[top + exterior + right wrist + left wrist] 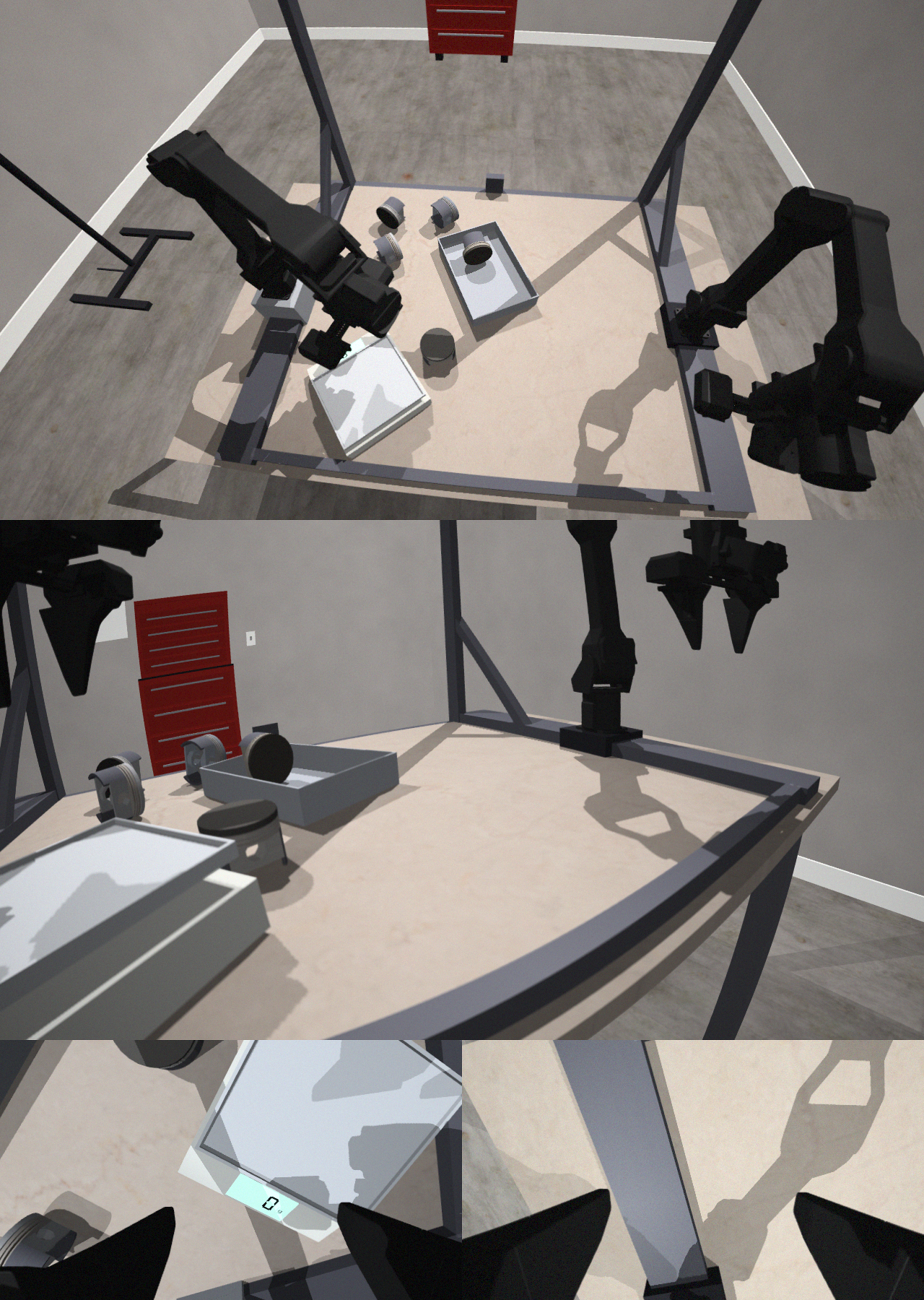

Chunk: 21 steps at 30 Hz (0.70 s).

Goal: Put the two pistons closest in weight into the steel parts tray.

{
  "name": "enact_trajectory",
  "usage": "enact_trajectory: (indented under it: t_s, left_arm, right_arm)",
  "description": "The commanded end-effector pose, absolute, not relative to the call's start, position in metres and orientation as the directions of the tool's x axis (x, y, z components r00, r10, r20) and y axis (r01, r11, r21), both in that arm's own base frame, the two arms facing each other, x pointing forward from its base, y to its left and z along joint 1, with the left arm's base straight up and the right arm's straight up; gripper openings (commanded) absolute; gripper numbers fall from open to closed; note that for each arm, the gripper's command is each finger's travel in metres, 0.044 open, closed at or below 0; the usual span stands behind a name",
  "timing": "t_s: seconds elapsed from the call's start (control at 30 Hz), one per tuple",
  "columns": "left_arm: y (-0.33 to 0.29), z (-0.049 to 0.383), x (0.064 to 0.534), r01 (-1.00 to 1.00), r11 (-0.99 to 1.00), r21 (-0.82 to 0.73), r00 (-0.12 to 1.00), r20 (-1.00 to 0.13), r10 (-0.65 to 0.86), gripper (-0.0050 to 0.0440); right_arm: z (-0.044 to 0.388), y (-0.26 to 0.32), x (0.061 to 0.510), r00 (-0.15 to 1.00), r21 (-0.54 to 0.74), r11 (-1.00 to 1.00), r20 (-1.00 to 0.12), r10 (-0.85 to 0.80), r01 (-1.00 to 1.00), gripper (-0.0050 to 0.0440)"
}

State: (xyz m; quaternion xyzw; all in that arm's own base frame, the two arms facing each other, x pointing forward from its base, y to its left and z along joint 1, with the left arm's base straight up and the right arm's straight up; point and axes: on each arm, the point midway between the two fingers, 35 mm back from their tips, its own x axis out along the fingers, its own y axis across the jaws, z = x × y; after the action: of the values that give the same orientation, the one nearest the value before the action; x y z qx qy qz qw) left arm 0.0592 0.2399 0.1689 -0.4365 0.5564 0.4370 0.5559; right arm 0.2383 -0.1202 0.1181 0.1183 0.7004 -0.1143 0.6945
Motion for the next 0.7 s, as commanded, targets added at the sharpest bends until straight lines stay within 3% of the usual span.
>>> enact_trajectory:
  t_s: [0.0, 0.67]
  left_arm:
    - [0.244, 0.174, 0.06, -0.971, 0.239, 0.0, 0.004, -1.0, 0.017, 0.04]
    - [0.244, 0.174, 0.06, -0.971, 0.239, 0.0, 0.004, -1.0, 0.017, 0.04]
  right_arm:
    - [0.126, -0.097, 0.245, 0.024, -0.002, 0.979, -1.0, -0.007, 0.202, 0.0378]
    - [0.126, -0.01, 0.271, 0.028, -0.008, 0.962, -1.0, -0.001, -0.273, 0.0378]
